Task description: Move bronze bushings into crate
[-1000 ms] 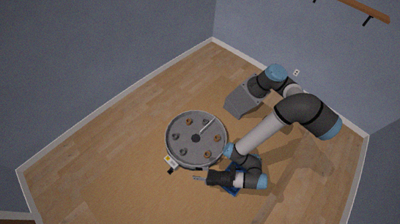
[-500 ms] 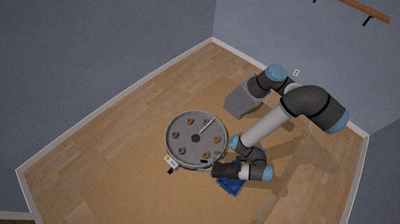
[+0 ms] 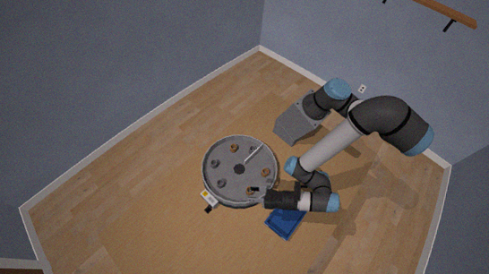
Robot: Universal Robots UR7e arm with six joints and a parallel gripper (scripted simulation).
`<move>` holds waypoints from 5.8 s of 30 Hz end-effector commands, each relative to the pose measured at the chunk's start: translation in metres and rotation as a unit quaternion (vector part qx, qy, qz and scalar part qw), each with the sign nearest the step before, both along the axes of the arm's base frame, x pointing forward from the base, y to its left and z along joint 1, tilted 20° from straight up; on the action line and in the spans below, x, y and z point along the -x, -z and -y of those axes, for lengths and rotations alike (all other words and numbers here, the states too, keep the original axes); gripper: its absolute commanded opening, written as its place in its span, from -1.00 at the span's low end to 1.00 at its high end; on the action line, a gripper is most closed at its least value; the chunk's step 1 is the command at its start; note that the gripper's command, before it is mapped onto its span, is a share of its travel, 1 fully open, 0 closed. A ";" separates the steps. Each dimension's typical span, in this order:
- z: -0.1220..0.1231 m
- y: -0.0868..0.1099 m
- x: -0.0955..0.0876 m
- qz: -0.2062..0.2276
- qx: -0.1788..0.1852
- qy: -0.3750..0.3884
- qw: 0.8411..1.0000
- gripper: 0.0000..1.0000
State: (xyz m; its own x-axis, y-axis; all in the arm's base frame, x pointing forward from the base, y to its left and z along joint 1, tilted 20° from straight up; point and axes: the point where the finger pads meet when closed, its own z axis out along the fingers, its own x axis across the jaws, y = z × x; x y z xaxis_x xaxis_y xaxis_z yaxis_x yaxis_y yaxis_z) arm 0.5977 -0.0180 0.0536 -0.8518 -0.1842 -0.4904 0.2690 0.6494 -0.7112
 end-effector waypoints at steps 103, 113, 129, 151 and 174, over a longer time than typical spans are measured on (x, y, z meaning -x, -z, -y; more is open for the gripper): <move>0.020 -0.055 0.126 -0.170 -0.372 -0.100 0.907 1.00; 0.020 -0.055 0.126 -0.170 -0.372 -0.100 0.907 1.00; 0.020 -0.055 0.127 -0.209 -0.457 -0.123 0.856 1.00; 0.040 -0.024 0.147 -0.245 -0.536 -0.144 0.795 1.00; 0.068 0.023 0.177 -0.246 -0.537 -0.144 0.794 1.00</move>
